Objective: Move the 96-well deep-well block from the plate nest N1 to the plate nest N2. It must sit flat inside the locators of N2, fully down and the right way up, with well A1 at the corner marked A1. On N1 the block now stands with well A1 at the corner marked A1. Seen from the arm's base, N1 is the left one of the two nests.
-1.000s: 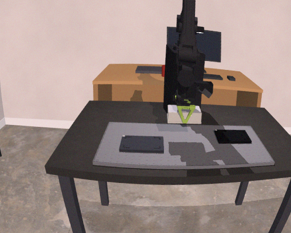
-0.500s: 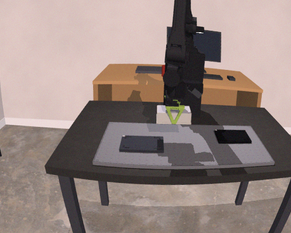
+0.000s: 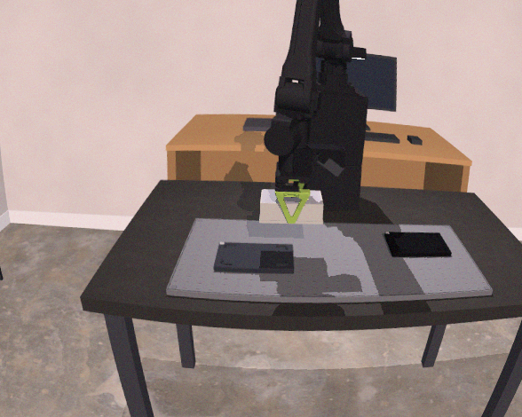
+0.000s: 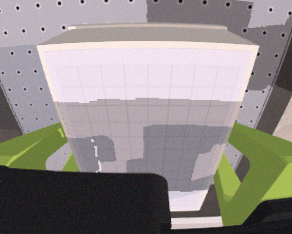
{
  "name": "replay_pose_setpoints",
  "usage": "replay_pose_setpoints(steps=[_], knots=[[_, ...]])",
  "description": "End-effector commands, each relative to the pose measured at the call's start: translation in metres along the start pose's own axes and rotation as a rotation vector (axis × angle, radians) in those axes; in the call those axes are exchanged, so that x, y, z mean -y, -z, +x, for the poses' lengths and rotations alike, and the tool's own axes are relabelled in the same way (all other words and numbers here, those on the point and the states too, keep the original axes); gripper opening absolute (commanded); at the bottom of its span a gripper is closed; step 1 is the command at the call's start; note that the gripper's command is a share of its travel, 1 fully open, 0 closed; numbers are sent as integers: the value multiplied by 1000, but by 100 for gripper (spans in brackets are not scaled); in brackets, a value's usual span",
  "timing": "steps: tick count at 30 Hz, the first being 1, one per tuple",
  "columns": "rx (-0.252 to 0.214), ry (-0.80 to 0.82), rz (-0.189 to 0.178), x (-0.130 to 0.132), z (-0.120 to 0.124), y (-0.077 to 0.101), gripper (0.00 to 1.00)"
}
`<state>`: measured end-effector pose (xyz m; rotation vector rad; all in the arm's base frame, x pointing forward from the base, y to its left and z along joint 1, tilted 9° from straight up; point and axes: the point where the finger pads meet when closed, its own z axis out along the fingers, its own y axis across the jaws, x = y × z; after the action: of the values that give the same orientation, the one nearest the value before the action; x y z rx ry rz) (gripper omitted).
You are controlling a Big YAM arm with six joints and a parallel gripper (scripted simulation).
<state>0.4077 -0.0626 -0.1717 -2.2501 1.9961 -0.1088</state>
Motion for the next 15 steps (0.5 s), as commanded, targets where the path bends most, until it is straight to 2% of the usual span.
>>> replay_pose_setpoints(steps=[1, 3, 7, 13, 15], knots=[[-6, 9, 21, 14, 20, 7, 0], [-1, 8, 6, 10, 25, 1, 0], [-10, 10, 29, 21, 41, 10, 0], [-2, 8, 8, 16, 52, 2, 0], [-10, 10, 27, 24, 61, 9, 0]])
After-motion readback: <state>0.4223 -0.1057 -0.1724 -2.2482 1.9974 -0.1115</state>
